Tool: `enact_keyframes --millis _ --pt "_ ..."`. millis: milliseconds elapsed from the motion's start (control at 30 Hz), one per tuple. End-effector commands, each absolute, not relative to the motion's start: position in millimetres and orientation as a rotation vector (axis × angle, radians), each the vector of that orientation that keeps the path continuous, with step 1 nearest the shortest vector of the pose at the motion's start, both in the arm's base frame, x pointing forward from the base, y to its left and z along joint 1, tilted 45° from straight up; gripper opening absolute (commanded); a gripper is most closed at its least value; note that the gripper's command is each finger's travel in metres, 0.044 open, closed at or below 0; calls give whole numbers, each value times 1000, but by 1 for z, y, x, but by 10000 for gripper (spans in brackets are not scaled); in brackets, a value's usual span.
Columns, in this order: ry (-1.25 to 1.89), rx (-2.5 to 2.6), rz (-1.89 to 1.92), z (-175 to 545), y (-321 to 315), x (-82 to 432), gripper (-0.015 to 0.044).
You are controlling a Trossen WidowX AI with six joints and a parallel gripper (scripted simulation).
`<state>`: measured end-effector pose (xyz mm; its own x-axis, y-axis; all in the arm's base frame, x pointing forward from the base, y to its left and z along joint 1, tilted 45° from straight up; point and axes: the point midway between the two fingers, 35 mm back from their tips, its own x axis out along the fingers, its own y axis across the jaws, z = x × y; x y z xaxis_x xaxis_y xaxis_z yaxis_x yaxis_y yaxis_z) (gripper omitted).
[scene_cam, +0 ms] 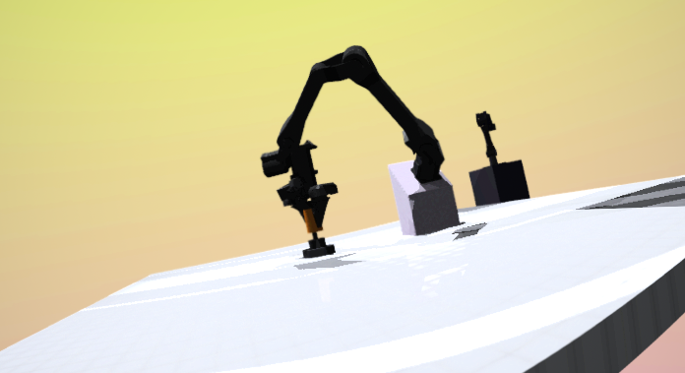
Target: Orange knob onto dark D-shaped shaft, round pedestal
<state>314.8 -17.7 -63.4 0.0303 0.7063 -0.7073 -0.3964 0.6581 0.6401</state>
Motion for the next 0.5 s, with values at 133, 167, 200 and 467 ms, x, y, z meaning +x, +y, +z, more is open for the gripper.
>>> enact_keyframes --millis 133,167,200,467 --pt "1234 230 920 -60 -20 318 0" --pt "1215 199 943 -60 -20 319 0" --pt "1194 165 968 -60 -21 319 0" --pt "1173 132 992 -61 -21 320 0"
